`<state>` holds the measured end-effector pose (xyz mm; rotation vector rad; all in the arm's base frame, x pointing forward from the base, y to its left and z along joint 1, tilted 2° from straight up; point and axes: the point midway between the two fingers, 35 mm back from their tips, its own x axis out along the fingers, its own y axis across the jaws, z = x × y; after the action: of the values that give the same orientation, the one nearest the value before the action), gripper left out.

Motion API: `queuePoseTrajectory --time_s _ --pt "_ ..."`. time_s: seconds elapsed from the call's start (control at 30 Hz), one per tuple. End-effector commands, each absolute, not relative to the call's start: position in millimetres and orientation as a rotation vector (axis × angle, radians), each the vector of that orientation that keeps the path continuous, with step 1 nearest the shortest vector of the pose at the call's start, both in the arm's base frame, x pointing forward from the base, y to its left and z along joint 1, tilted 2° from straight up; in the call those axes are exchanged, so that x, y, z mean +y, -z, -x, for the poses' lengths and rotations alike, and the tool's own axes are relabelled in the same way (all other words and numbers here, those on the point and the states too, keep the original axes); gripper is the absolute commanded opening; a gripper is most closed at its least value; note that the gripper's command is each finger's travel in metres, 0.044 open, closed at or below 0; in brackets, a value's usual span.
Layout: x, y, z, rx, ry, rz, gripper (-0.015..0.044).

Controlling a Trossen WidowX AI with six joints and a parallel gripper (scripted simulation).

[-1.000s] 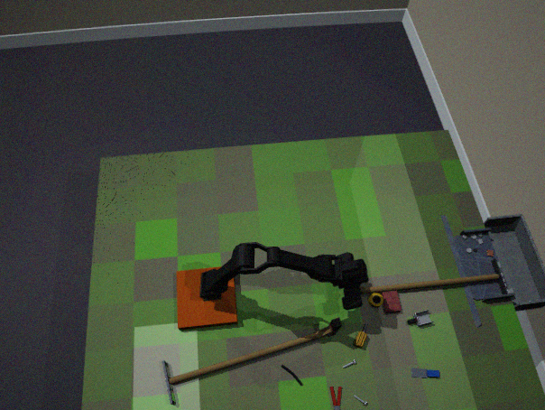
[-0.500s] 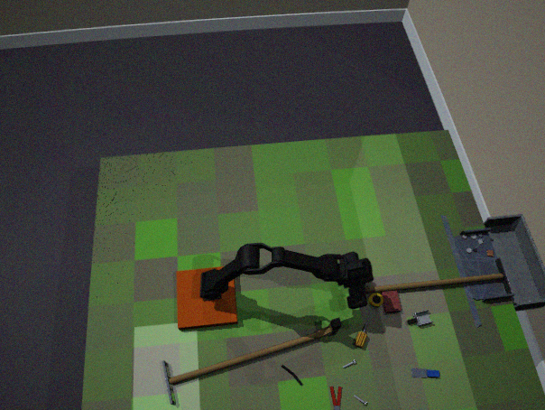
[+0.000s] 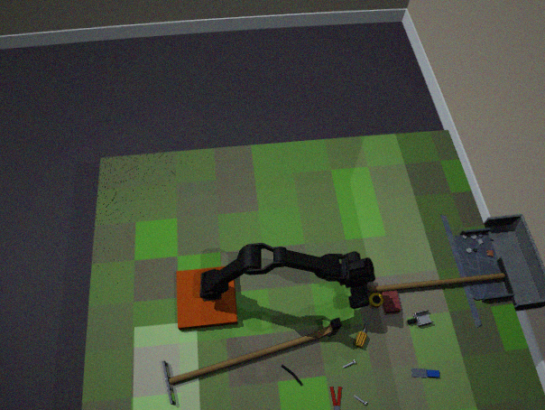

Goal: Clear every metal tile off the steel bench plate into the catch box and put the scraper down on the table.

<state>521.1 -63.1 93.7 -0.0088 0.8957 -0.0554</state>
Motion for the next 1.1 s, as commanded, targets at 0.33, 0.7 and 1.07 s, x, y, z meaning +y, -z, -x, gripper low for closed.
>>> queuePoseTrajectory --time_s 0.33,0.7,1.07 --pt "-63 -95 -520 0.891 0.056 0.009 0.0" --pt "-64 -99 -509 0.89 0.056 0.008 0.0" --pt "-64 -102 -497 0.89 0.056 0.008 0.0"
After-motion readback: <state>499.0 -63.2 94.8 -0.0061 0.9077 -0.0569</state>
